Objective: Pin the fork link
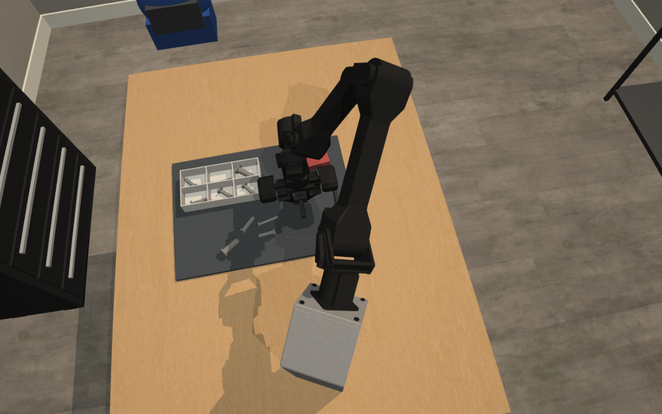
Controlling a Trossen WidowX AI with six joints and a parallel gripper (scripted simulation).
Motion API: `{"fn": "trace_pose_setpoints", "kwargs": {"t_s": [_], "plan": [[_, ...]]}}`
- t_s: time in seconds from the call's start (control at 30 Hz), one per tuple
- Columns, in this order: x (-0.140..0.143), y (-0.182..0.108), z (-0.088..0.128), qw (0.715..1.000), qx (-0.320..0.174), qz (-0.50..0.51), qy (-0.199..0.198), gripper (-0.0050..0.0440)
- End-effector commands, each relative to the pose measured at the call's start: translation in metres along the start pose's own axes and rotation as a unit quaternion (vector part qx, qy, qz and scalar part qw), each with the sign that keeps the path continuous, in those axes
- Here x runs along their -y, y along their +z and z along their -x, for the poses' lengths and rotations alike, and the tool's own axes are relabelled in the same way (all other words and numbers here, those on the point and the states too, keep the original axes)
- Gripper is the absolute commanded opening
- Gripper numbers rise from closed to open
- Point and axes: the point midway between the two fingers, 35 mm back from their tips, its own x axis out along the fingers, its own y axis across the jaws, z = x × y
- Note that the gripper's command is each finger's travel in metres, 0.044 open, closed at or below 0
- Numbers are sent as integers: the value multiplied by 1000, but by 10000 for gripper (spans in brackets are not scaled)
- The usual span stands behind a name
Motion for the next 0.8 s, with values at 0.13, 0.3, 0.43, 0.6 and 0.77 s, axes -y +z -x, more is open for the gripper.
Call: {"fn": "trace_pose_setpoints", "kwargs": {"t_s": [0.13, 0.3, 0.43, 0.6, 0.77], "plan": [[1, 5, 1, 1000, 7, -3, 1, -50], [1, 5, 1, 1000, 7, -3, 1, -50], [1, 5, 0, 1000, 7, -3, 1, -50], [1, 5, -1, 1000, 7, -3, 1, -50], [0, 5, -2, 1000, 7, -3, 1, -50]]}}
